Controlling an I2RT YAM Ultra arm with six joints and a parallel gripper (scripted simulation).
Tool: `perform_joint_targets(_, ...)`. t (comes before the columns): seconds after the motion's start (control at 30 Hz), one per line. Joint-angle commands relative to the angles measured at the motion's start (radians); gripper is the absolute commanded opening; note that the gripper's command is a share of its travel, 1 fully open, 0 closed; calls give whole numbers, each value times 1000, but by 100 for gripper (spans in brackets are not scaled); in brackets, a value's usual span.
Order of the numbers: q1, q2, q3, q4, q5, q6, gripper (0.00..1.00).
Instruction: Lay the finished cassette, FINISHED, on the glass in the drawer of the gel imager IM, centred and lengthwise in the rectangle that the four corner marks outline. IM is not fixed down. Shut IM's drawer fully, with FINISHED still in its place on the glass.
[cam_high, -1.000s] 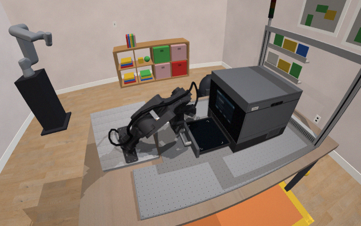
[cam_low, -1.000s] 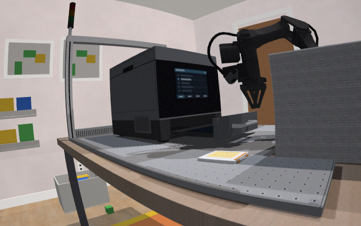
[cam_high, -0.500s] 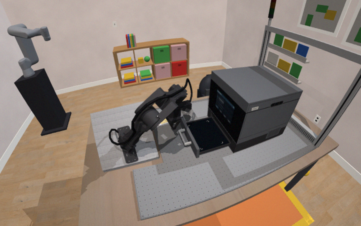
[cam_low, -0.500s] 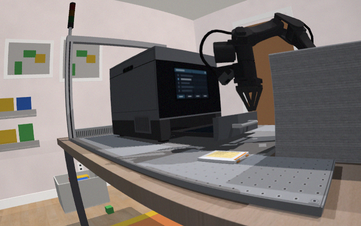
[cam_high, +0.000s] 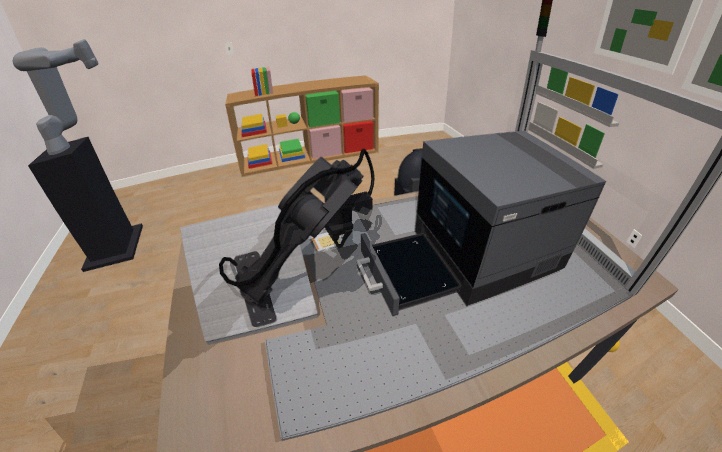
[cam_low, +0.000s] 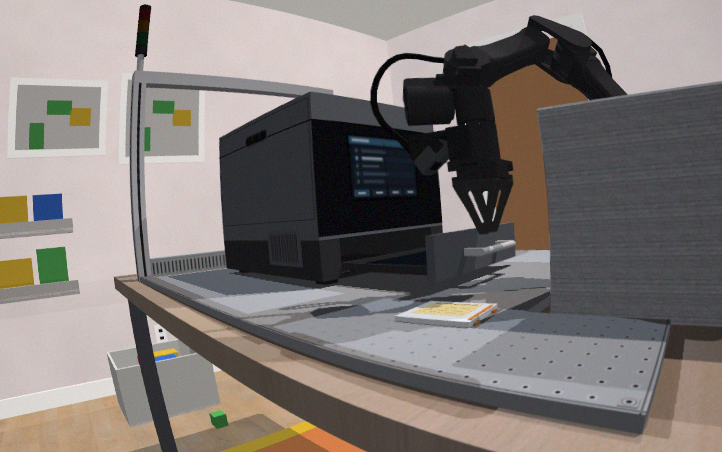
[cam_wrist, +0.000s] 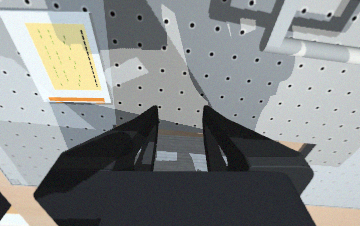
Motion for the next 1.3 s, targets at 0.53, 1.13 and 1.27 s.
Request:
perform_joint_targets(0.53, 149, 281, 221, 7, -70, 148, 35)
perform_joint_targets(1.13, 199, 381, 356, -18, -85, 198, 35)
perform_joint_targets(1.27, 199, 382, 349, -18, -85, 198, 35)
